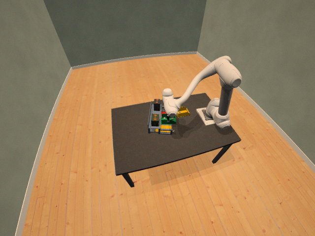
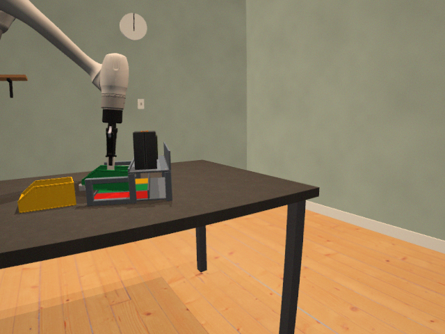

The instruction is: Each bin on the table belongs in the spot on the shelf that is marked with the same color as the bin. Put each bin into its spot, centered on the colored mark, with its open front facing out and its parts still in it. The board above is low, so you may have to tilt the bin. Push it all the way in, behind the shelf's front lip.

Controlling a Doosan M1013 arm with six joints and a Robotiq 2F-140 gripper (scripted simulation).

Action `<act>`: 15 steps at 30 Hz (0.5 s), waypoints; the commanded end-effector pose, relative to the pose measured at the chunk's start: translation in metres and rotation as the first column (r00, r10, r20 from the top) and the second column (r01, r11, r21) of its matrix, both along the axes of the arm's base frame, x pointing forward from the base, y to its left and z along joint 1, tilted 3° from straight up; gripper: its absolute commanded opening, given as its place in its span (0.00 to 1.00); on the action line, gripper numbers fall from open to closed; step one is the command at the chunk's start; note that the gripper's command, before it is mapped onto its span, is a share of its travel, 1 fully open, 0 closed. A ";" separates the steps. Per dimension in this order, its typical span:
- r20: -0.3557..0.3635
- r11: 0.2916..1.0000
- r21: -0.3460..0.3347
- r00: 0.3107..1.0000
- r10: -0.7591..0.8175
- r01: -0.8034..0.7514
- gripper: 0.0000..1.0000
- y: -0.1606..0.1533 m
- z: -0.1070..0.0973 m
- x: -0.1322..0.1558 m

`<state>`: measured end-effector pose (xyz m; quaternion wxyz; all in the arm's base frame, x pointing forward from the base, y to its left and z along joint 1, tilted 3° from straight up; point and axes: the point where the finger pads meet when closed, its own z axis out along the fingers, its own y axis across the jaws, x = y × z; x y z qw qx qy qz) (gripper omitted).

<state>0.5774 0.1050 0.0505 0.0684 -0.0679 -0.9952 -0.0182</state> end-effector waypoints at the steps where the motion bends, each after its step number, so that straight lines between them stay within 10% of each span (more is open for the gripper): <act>1: 0.005 1.000 -0.001 1.000 0.000 0.000 0.10 0.000 0.000 0.000; 15: 0.023 1.000 -0.003 1.000 -0.001 0.001 0.10 0.000 -0.002 -0.001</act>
